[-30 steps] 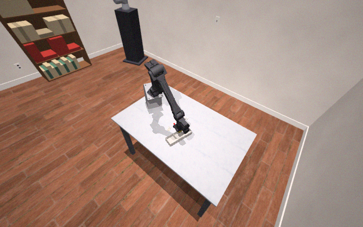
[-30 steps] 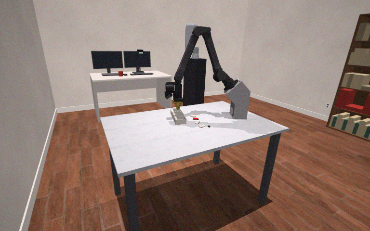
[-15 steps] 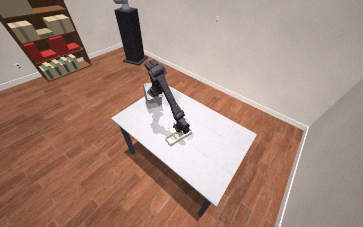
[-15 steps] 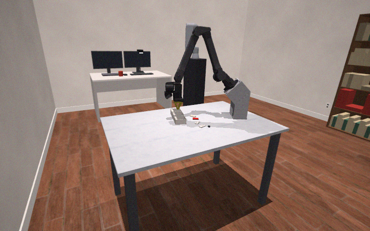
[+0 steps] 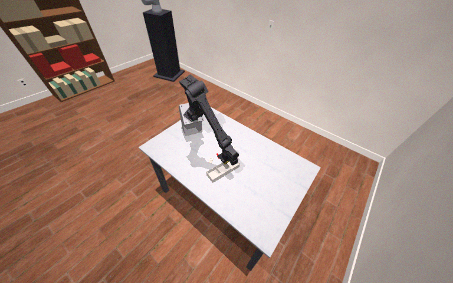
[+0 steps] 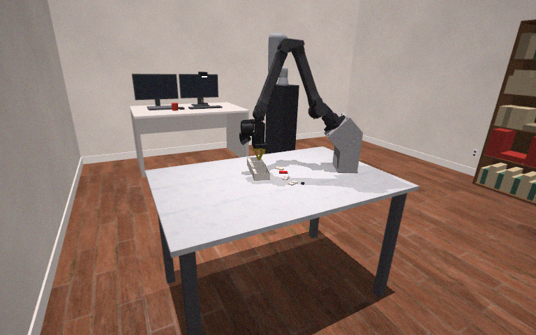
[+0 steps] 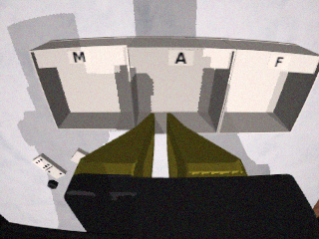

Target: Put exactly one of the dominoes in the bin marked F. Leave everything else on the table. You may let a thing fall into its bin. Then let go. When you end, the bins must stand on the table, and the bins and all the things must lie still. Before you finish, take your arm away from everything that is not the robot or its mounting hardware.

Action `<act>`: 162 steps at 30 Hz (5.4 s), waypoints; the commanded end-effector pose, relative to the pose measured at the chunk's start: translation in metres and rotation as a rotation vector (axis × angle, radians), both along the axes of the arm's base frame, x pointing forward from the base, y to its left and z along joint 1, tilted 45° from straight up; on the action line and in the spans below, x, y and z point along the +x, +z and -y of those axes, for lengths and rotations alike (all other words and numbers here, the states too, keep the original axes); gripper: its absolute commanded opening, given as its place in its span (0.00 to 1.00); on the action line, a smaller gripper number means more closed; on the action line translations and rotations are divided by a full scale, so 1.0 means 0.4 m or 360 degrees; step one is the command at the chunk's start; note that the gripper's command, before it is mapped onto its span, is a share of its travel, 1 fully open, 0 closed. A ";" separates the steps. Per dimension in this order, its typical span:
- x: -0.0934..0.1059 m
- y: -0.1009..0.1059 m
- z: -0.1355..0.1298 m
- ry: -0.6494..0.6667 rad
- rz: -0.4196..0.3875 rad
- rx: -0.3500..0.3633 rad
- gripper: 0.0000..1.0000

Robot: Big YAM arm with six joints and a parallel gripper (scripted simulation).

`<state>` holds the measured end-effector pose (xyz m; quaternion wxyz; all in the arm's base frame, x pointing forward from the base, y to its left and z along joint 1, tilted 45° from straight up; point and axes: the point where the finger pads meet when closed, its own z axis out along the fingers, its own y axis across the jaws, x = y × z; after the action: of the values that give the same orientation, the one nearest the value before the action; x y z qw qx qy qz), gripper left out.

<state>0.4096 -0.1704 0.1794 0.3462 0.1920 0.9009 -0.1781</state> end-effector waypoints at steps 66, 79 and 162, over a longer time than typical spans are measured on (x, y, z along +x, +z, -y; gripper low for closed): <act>0.199 -0.100 -0.062 0.0004 0.0045 0.0011 0.09; 0.200 -0.075 -0.076 0.0018 0.0071 0.0007 0.09; 0.091 -0.026 -0.149 0.0003 0.0015 0.0031 0.09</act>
<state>0.4455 -0.1130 0.1729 0.3484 0.1932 0.9013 -0.1701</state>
